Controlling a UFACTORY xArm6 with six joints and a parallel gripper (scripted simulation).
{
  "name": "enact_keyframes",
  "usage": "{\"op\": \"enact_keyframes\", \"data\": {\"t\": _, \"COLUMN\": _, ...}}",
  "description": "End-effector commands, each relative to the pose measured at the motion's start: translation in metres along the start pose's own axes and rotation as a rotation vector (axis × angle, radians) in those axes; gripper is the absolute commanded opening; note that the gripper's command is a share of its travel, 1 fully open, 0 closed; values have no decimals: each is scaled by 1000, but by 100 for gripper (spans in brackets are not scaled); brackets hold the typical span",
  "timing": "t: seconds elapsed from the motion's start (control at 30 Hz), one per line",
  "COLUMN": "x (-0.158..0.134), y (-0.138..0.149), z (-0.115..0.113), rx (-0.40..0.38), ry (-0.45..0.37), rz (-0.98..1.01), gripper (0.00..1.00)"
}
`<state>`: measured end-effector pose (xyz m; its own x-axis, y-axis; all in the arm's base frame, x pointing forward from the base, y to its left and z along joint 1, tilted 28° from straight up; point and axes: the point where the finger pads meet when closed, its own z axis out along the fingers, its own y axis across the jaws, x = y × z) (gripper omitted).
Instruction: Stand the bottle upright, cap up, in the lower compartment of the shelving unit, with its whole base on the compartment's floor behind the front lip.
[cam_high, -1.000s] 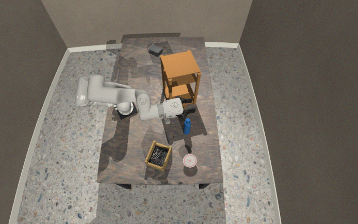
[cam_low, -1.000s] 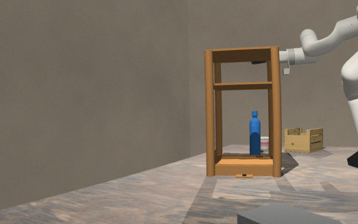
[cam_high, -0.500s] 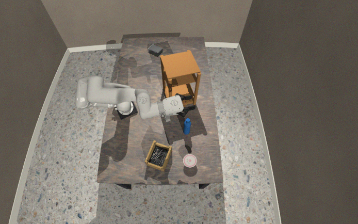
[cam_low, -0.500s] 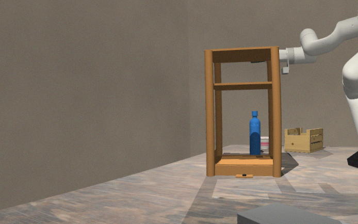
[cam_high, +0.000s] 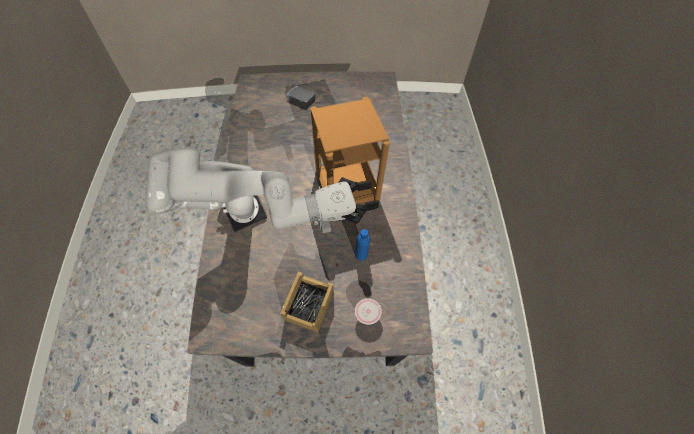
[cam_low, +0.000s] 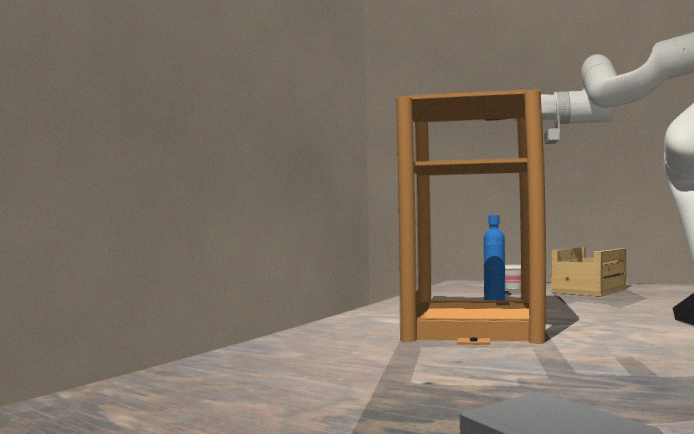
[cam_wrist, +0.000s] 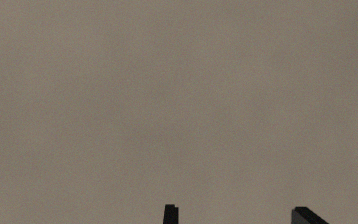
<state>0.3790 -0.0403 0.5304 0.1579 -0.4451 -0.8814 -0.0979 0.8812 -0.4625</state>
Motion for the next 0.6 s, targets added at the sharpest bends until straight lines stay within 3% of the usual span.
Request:
{"op": "enact_keyframes", "data": {"t": 0.0, "x": -2, "y": 1, "z": 0, "rx": -3, "ry": -5, "rz": 5, "gripper": 71}}
{"op": "enact_keyframes", "data": {"t": 0.57, "x": -3, "y": 5, "z": 1, "rx": -10, "ry": -9, "rz": 14, "gripper": 71}}
